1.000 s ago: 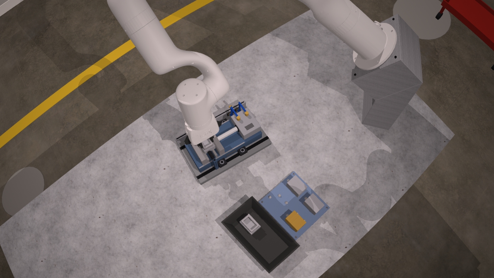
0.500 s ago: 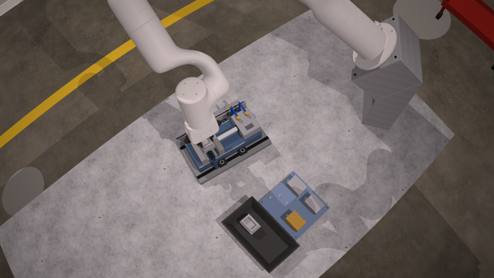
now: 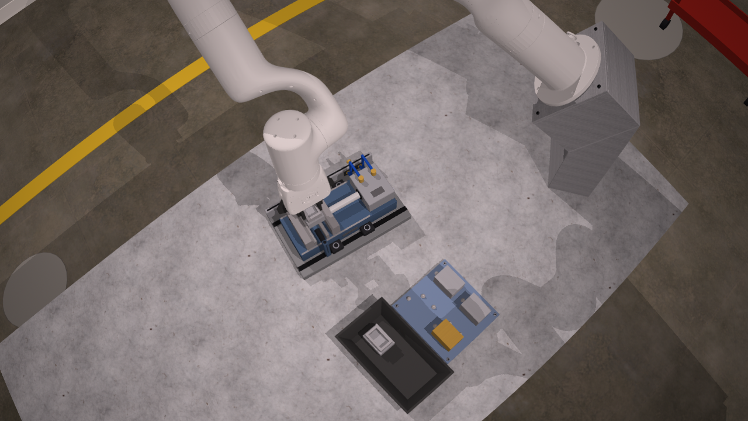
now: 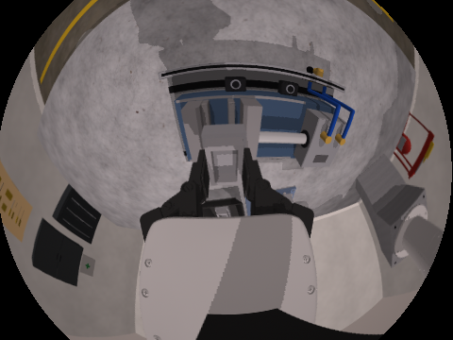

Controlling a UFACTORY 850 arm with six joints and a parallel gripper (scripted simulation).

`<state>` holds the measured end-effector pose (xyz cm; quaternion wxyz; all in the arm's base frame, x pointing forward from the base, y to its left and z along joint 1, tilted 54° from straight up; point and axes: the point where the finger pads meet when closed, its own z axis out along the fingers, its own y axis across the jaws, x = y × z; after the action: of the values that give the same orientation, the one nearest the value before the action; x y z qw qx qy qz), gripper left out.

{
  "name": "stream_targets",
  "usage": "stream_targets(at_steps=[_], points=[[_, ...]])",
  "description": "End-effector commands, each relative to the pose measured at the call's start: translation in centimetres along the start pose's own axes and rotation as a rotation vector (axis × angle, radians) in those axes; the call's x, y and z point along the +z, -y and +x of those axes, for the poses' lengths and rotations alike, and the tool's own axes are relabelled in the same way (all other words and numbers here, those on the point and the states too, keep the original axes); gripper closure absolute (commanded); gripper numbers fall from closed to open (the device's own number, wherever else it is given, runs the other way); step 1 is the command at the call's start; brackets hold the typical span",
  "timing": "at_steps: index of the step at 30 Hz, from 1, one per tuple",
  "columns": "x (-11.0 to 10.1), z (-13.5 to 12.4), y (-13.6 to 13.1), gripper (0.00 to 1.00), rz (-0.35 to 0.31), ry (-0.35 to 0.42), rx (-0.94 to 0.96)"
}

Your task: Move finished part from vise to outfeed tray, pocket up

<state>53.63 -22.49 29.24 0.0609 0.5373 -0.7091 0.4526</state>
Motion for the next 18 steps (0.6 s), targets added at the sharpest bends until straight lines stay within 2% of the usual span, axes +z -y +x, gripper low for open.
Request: stream_targets(at_steps=[1,18], points=[[-0.9,0.0,0.0,1.00,0.001,0.000,0.000],[-2.0,0.0,0.0,1.00,0.001,0.000,0.000]])
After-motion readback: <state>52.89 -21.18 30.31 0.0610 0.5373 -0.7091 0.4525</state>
